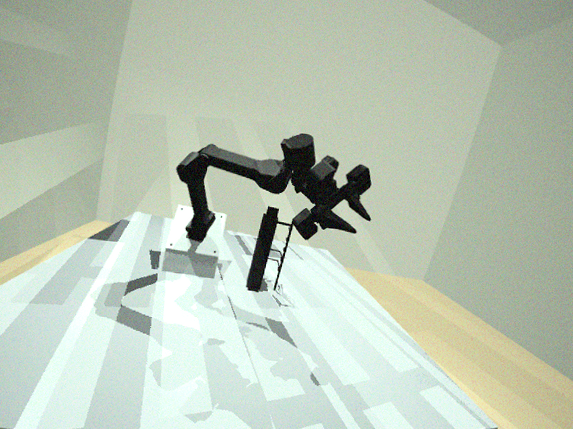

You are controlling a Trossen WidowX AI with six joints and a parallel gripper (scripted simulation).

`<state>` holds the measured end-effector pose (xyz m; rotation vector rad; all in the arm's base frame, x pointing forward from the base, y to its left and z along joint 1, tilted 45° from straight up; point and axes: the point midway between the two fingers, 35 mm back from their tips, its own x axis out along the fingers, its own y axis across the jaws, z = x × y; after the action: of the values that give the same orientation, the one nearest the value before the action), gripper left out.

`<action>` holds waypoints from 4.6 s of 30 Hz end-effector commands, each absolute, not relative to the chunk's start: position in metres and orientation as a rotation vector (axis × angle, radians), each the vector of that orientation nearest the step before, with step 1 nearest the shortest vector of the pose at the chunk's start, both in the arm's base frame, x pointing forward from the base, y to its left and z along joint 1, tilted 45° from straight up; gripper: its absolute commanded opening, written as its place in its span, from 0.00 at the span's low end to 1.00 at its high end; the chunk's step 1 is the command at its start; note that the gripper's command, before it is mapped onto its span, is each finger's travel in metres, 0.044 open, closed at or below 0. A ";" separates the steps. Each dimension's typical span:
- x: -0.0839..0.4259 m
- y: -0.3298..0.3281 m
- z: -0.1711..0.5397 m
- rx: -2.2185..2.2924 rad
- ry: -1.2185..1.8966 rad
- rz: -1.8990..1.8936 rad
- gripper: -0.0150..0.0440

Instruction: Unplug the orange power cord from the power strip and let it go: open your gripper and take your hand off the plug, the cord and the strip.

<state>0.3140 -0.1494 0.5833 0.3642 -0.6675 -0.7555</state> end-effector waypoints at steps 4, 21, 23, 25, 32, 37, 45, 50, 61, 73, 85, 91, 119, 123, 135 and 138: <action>0.395 -0.111 0.504 0.205 -0.293 -0.688 0.53; 0.469 0.042 0.264 -0.425 0.567 -0.297 0.53; 0.464 0.059 0.236 -0.515 0.659 -0.236 0.53; 0.456 0.076 0.207 -0.611 0.750 -0.169 0.53; 0.404 0.126 0.113 -0.995 1.066 0.100 0.53; 0.353 0.144 0.058 -1.324 1.256 0.308 0.53; 0.269 0.141 0.015 -1.746 1.591 0.609 0.53; 0.261 0.140 0.013 -1.784 1.621 0.634 0.53; 0.262 0.134 0.019 -1.784 1.621 0.634 0.53; 0.261 0.120 0.032 -1.785 1.622 0.634 0.53; 0.259 0.110 0.040 -1.786 1.623 0.633 0.53; 0.260 0.105 0.035 -1.786 1.623 0.633 0.53; 0.263 0.115 0.025 -1.778 1.621 0.634 0.25; 0.263 0.120 0.021 -1.778 1.620 0.634 0.25; 0.265 0.136 0.010 -1.779 1.619 0.636 0.25; 0.265 0.140 0.007 -1.779 1.619 0.636 0.25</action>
<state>0.2625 0.1059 0.0259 2.6566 -2.4607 -0.8422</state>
